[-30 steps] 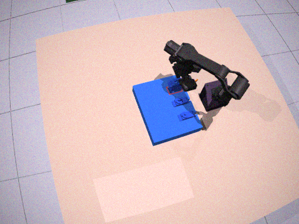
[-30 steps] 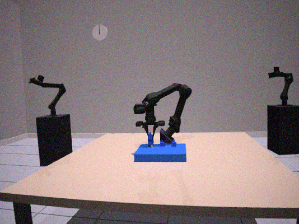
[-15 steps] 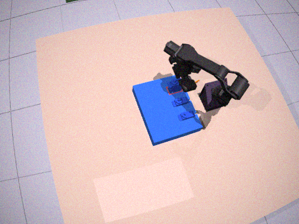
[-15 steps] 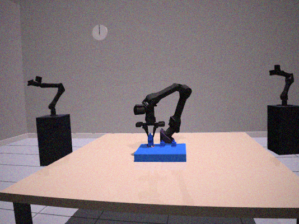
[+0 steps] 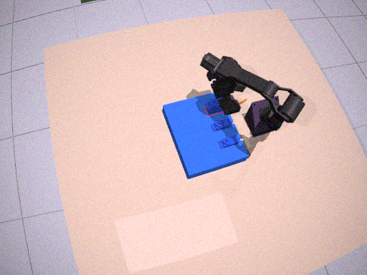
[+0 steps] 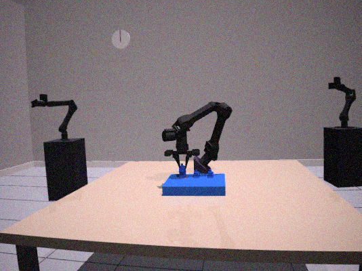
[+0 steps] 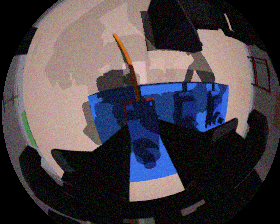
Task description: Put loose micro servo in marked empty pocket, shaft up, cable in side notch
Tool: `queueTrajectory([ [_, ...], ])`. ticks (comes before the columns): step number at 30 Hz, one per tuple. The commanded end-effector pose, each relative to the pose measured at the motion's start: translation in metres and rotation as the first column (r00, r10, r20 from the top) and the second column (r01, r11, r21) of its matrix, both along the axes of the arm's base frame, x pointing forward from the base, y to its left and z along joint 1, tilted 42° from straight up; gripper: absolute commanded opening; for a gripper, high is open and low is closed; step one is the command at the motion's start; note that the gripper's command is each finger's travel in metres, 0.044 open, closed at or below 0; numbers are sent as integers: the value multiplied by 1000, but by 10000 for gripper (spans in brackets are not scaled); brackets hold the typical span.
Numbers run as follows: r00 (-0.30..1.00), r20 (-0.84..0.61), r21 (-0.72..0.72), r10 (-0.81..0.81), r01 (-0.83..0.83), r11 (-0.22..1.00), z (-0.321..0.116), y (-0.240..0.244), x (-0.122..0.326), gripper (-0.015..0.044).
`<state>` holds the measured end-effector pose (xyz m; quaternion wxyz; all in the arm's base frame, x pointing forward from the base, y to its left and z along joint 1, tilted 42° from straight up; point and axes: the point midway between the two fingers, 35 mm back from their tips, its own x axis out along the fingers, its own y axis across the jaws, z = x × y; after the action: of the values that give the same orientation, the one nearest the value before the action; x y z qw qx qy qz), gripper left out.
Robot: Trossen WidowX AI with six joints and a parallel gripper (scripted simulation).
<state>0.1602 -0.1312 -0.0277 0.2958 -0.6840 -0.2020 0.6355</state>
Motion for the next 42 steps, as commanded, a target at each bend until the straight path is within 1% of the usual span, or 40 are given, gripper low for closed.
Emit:
queueTrajectory([
  [1, 1000, -1, 2, -7, 7, 1000, -2, 2, 1, 0],
  [40, 1000, 0, 3, -7, 7, 1000, -27, 25, 5, 0],
  [42, 1000, 0, 3, -7, 7, 1000, -26, 23, 4, 53],
])
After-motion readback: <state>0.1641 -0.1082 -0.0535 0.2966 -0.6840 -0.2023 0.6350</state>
